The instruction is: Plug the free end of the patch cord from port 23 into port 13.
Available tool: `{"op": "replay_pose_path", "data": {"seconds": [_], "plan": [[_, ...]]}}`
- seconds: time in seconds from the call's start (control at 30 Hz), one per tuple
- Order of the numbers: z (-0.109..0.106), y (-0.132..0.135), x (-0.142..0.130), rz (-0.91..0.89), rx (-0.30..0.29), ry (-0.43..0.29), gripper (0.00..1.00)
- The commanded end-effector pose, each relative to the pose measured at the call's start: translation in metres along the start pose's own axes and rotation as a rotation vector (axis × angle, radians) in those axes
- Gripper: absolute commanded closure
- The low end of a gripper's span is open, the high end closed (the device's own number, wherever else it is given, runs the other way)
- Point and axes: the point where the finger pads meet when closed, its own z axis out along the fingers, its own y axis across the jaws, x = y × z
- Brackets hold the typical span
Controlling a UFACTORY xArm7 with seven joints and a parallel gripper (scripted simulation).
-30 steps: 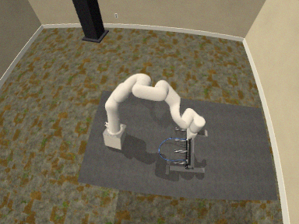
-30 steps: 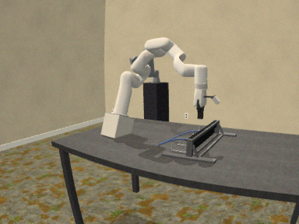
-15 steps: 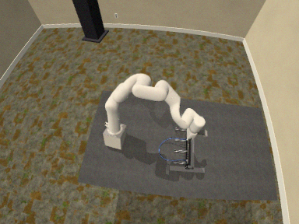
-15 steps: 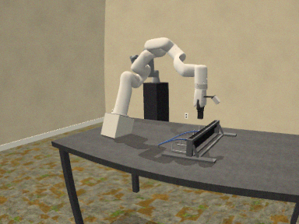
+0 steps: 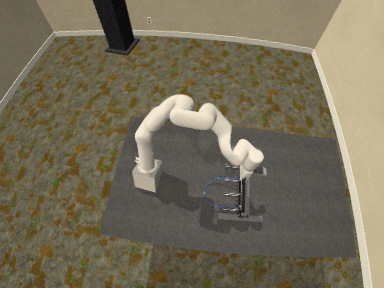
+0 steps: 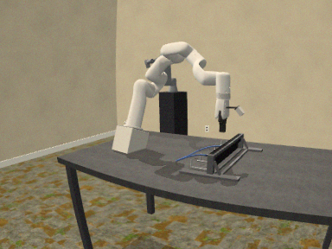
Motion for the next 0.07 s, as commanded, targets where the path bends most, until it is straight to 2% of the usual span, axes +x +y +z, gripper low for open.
{"op": "replay_pose_path", "data": {"seconds": [0.0, 0.03], "plan": [[-0.0026, 0.0007, 0.0015, 0.0, -0.002, 0.005, 1.0], [-0.0026, 0.0007, 0.0015, 0.0, -0.002, 0.005, 1.0]]}}
